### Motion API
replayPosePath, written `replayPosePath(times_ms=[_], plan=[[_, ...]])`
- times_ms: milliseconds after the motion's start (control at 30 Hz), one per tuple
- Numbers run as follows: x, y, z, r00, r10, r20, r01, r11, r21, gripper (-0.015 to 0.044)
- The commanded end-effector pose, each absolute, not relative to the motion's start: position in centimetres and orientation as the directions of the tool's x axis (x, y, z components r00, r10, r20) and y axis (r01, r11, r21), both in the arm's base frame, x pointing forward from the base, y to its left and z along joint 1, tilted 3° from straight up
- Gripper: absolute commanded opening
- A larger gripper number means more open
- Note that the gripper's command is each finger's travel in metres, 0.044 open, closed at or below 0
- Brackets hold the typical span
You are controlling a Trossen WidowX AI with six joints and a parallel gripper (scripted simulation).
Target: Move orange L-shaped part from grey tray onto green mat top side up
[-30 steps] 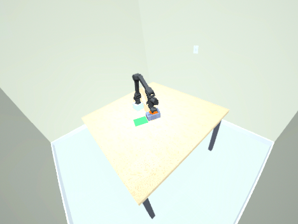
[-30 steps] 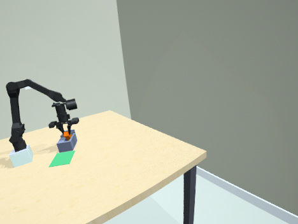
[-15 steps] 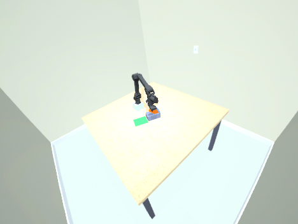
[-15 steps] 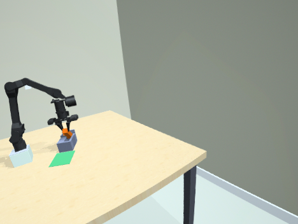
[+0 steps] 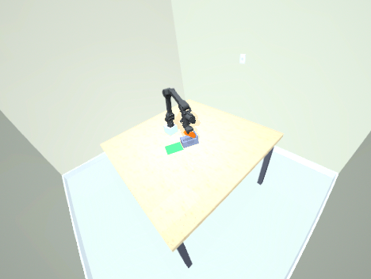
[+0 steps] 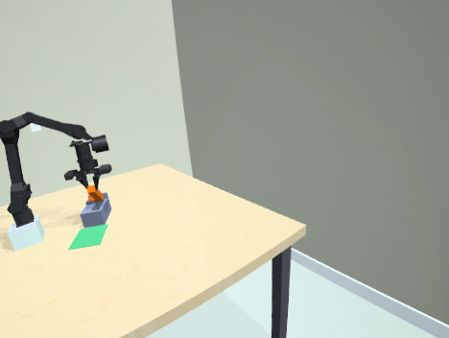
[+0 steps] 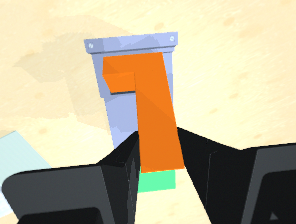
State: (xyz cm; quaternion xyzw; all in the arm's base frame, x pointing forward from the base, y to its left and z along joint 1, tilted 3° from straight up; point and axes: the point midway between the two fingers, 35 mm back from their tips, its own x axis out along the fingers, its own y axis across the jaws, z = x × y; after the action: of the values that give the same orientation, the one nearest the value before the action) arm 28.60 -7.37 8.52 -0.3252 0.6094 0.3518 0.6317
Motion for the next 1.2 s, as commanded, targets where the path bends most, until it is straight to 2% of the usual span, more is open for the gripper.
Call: replayPosePath(times_ms=[0, 633, 1167], plan=[[28.7, -7.4, 9.3, 0.014, 0.049, -0.999, -0.843, 0.537, 0.015, 0.0000], [28.5, -7.7, 11.0, 0.013, 0.049, -0.999, -0.843, 0.538, 0.015, 0.0000], [24.5, -13.4, 10.4, 0.010, 0.045, -0.999, -0.843, 0.538, 0.015, 0.0000]])
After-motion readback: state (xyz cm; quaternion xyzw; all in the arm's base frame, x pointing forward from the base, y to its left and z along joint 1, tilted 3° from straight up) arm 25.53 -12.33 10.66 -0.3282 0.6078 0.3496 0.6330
